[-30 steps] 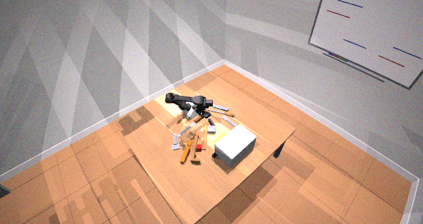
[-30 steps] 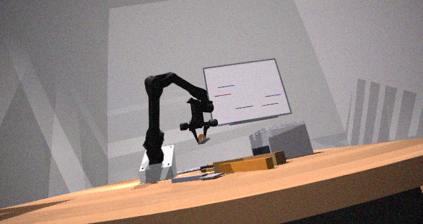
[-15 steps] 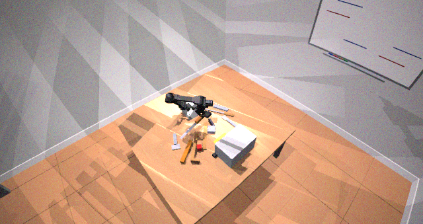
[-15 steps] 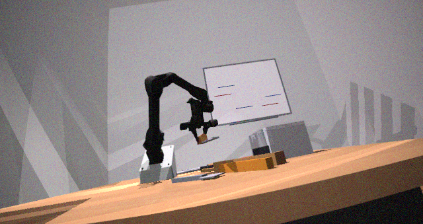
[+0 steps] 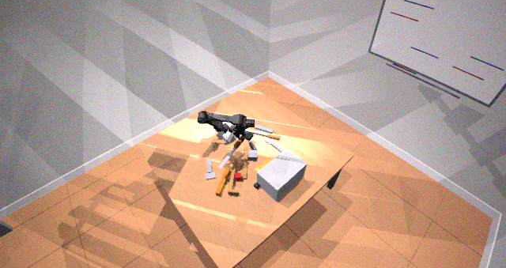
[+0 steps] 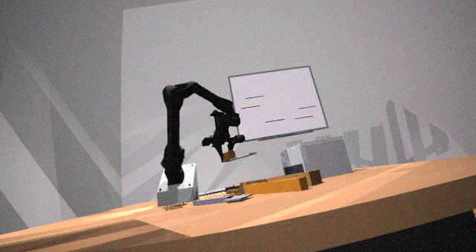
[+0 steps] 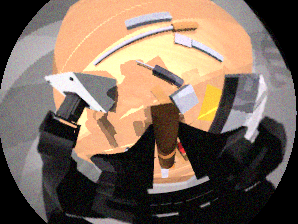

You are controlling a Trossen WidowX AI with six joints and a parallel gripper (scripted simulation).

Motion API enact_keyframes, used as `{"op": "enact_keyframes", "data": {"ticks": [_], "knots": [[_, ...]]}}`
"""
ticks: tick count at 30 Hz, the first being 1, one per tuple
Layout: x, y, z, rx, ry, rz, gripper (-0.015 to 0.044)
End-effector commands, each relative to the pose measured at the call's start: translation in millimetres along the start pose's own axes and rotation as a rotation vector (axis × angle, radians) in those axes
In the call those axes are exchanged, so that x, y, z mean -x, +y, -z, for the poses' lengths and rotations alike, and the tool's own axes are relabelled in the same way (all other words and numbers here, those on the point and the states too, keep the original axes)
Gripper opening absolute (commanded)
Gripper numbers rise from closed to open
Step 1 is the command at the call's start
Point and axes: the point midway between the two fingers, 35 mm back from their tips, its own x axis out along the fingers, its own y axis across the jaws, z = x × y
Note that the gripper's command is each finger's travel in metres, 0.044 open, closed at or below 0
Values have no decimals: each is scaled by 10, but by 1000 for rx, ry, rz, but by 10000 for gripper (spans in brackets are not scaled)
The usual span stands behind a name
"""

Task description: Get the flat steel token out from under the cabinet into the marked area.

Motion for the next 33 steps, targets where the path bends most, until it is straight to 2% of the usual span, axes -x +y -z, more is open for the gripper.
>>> {"op": "enact_keyframes", "data": {"ticks": [1, 33], "knots": [[9, 0, 7, 34, 9, 5, 0], [12, 0, 1, 289, 12, 4, 0]]}}
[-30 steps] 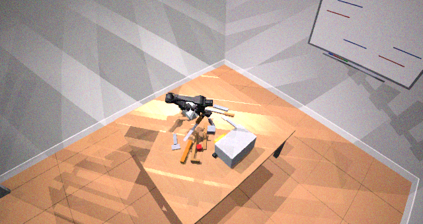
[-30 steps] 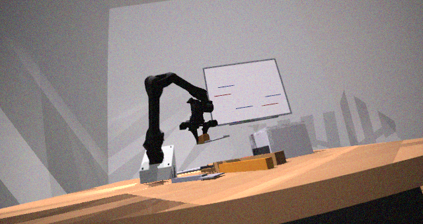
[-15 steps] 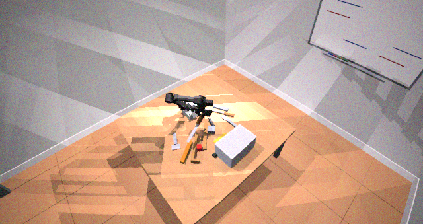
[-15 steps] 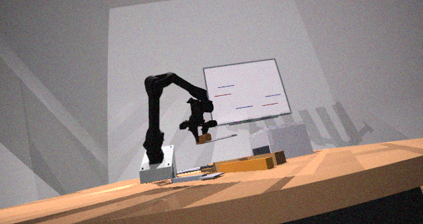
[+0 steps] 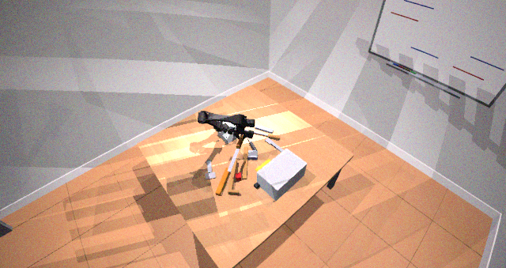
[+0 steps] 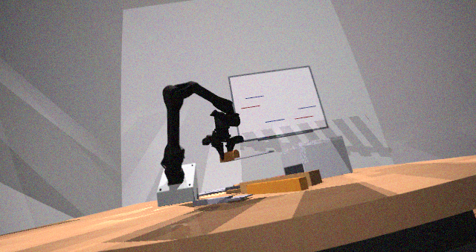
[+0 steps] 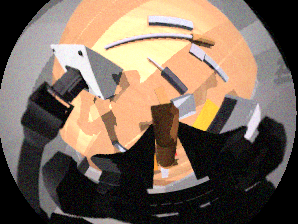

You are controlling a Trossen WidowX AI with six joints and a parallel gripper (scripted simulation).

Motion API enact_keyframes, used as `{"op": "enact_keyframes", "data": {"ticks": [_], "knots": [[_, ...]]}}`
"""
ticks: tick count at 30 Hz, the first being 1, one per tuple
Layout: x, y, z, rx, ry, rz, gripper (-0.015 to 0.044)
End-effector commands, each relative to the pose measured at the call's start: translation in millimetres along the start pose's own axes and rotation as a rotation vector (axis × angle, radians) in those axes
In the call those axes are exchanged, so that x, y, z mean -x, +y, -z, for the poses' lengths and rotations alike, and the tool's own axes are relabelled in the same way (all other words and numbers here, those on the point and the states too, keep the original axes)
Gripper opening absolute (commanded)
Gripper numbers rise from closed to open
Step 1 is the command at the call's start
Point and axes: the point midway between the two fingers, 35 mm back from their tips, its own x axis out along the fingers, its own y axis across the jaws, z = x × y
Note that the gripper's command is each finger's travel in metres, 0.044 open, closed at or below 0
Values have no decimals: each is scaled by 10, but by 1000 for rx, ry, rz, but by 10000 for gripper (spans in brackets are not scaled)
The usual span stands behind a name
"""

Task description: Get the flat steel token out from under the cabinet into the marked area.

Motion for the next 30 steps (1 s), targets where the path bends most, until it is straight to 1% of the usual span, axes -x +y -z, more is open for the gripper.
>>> {"op": "enact_keyframes", "data": {"ticks": [1, 30], "knots": [[8, 1, 5, 35, 11, 2, 0], [9, 1, 1, 266, 12, 1, 0]]}}
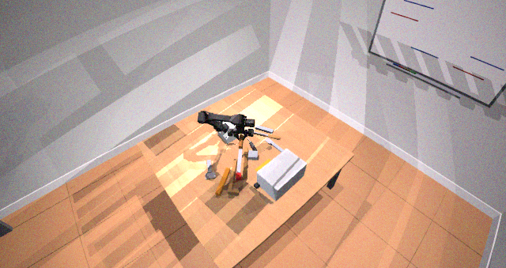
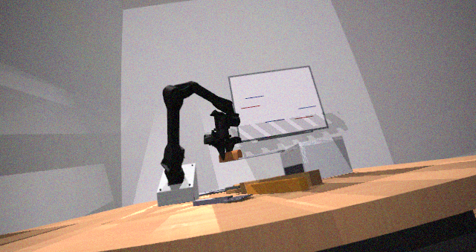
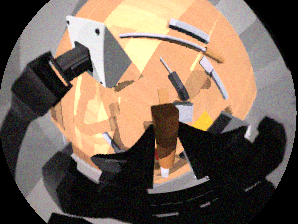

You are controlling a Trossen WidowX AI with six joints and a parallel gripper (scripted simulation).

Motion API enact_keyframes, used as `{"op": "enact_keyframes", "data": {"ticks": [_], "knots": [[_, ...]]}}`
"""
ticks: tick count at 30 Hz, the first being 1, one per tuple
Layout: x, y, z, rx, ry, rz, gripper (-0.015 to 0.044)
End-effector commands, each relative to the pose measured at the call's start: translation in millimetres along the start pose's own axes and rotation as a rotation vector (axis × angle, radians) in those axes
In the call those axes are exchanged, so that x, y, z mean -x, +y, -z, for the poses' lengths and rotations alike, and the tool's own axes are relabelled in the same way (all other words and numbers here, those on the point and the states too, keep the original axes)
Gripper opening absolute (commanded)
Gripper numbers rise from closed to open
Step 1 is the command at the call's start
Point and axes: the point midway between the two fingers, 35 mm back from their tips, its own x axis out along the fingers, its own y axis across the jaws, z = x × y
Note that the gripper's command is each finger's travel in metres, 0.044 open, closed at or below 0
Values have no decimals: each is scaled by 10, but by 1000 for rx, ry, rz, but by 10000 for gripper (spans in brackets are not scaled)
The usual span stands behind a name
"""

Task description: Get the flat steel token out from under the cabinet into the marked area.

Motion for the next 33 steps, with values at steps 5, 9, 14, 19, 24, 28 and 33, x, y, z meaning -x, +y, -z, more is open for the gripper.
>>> {"op": "enact_keyframes", "data": {"ticks": [5, 9, 14, 19, 24, 28, 33], "knots": [[7, 0, 2, 67, 11, -1, 0], [8, 0, 2, 99, 12, -1, 0], [8, 0, 2, 139, 12, -1, 0], [8, 0, 1, 178, 12, -1, 0], [8, 0, 1, 218, 12, -2, 0], [8, 0, 0, 250, 12, -2, 0], [8, 0, 0, 290, 12, -2, 0]]}}
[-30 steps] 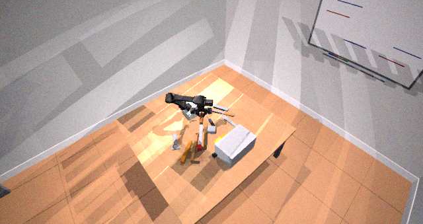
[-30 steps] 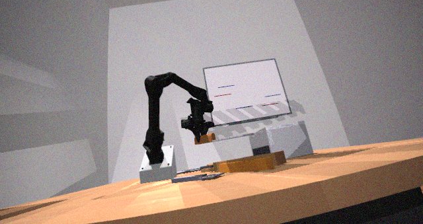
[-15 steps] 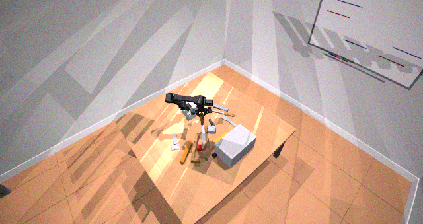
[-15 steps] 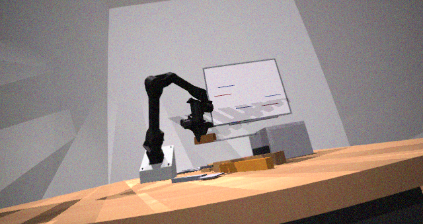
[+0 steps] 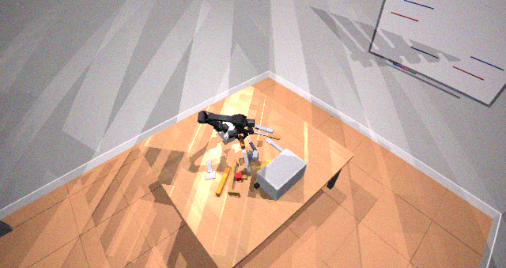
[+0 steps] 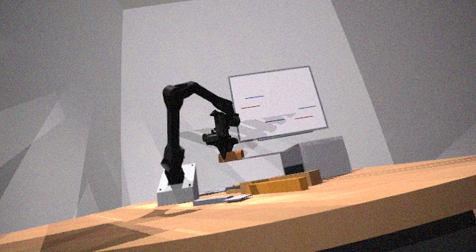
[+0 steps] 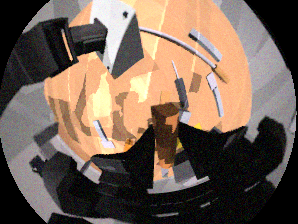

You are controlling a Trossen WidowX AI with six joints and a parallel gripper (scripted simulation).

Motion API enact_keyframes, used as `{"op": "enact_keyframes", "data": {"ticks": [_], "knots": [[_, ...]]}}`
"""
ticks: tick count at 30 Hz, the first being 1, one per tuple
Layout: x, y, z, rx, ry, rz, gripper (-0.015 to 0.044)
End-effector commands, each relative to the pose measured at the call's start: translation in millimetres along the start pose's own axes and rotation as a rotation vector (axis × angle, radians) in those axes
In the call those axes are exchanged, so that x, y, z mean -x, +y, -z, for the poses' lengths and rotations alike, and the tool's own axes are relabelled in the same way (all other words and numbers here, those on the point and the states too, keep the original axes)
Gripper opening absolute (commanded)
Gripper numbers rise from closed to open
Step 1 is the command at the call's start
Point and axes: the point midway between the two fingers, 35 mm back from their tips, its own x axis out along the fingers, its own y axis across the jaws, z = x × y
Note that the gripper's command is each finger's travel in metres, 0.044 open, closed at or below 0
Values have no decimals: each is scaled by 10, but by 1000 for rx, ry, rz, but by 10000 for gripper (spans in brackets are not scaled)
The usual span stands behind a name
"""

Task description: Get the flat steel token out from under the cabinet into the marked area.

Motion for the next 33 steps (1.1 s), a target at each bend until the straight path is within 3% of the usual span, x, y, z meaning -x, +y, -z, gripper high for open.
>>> {"op": "enact_keyframes", "data": {"ticks": [1, 33], "knots": [[7, -1, 2, 36, 11, -3, 0], [7, 0, 0, 290, 11, -4, 0]]}}
